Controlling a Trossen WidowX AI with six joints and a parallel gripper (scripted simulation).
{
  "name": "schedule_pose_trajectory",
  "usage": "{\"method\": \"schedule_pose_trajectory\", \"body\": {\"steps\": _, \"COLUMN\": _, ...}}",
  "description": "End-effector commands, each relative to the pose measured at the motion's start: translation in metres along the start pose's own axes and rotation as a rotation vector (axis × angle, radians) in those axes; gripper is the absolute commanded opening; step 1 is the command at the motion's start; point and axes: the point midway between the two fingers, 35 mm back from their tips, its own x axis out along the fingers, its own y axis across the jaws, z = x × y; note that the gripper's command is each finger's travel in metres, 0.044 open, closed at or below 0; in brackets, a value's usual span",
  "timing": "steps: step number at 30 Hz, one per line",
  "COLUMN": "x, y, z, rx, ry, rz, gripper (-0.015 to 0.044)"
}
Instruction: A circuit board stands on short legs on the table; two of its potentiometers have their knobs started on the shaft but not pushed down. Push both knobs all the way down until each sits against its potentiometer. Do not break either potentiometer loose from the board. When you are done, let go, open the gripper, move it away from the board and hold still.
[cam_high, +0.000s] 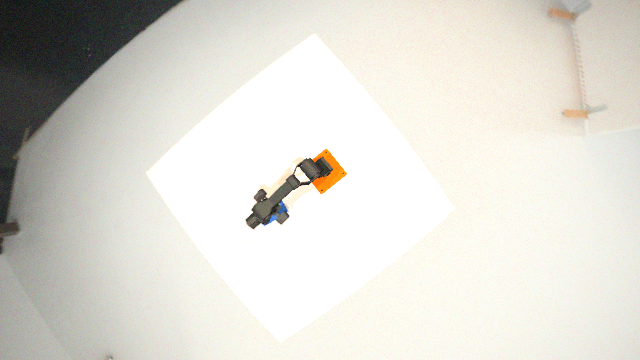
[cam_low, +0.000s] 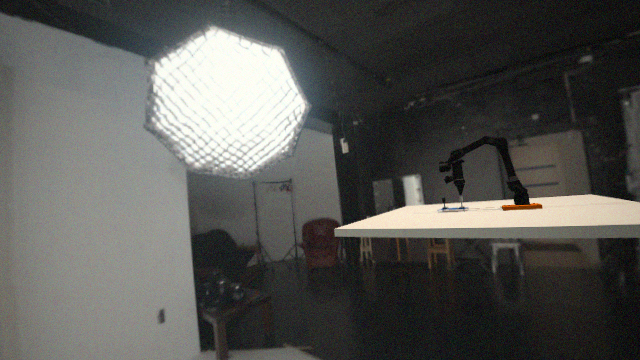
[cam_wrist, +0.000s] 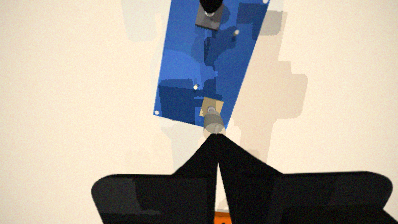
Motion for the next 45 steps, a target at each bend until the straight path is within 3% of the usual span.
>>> {"method": "schedule_pose_trajectory", "body": {"steps": 1, "x": 0.0047, "y": 0.0005, "z": 0.0000, "rx": -0.004, "ry": -0.001, "rz": 0.004, "gripper": 0.0000}}
{"method": "schedule_pose_trajectory", "body": {"steps": 45, "x": 0.0089, "y": 0.0005, "z": 0.0000, "rx": -0.004, "ry": -0.001, "rz": 0.004, "gripper": 0.0000}}
